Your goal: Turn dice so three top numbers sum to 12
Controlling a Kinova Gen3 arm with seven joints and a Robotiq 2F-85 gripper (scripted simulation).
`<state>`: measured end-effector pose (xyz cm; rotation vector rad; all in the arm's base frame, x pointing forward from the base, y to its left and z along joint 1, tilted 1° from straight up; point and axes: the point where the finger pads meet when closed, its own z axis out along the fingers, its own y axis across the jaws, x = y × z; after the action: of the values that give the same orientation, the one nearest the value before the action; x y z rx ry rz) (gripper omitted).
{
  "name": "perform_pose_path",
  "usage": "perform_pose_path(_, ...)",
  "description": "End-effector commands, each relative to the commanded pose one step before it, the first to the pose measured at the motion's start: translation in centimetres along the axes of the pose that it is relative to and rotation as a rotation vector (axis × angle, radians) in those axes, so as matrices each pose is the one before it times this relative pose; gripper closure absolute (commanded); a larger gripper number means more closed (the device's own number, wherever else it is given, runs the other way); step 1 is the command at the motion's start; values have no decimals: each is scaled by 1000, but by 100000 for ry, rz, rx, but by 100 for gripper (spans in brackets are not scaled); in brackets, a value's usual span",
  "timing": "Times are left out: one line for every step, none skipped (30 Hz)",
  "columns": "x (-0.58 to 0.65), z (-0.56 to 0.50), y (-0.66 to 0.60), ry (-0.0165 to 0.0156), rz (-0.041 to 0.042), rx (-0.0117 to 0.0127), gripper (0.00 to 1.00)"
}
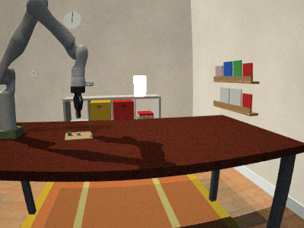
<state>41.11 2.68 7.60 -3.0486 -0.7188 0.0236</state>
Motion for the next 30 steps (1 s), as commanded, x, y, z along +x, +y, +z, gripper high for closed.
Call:
perform_pose_path(780, -84, -1265, 153, 1220, -807, 89)
perform_pose_path(217, 0, -384, 47, 2999, -46, 89)
perform_pose_path(201, -1, -388, 56, 2965, -45, 89)
perform_pose_path(185, -3, -390, 64, 2926, -43, 89)
perform_pose_path(169, -4, -390, 72, 2882, -41, 89)
perform_pose_path(153, -6, -390, 79, 2834, -38, 89)
perform_pose_path(137, -7, -388, 86, 2782, -35, 89)
perform_pose_path(121, -8, -384, 92, 2726, -31, 89)
perform_pose_path(106, -9, -380, 97, 2665, -26, 89)
perform_pose_path(92, -10, -374, 101, 2601, -22, 89)
perform_pose_path(78, -11, -367, 105, 2533, -17, 89)
perform_pose_path(65, -12, -360, 108, 2461, -12, 89)
perform_pose_path(53, -12, -351, 110, 2387, -7, 89)
perform_pose_path(41, -13, -341, 111, 2308, -2, 89)
perform_pose_path(31, -13, -330, 111, 2228, 2, 89)
perform_pose_path(0, 0, 0, 0, 0, 0, 89)
perform_pose_path(0, 0, 0, 0, 0, 0, 89)
perform_pose_path(21, -14, -319, 111, 2144, 7, 89)
perform_pose_path(13, -14, -307, 109, 2058, 11, 89)
perform_pose_path(5, -14, -294, 107, 1970, 14, 89)
perform_pose_path(-2, -14, -281, 105, 1880, 18, 89)
perform_pose_path(-8, -14, -268, 102, 1788, 21, 89)
perform_pose_path(-13, -14, -254, 98, 1695, 23, 89)
perform_pose_path(-17, -13, -240, 94, 1600, 25, 89)
perform_pose_path(-21, -13, -225, 90, 1505, 26, 89)
perform_pose_path(-23, -13, -211, 85, 1410, 27, 89)
perform_pose_path(-25, -12, -196, 80, 1314, 28, 89)
perform_pose_path(-26, -11, -182, 75, 1219, 28, 89)
perform_pose_path(-26, -11, -167, 70, 1125, 27, 89)
perform_pose_path(-26, -10, -153, 64, 1031, 26, 89)
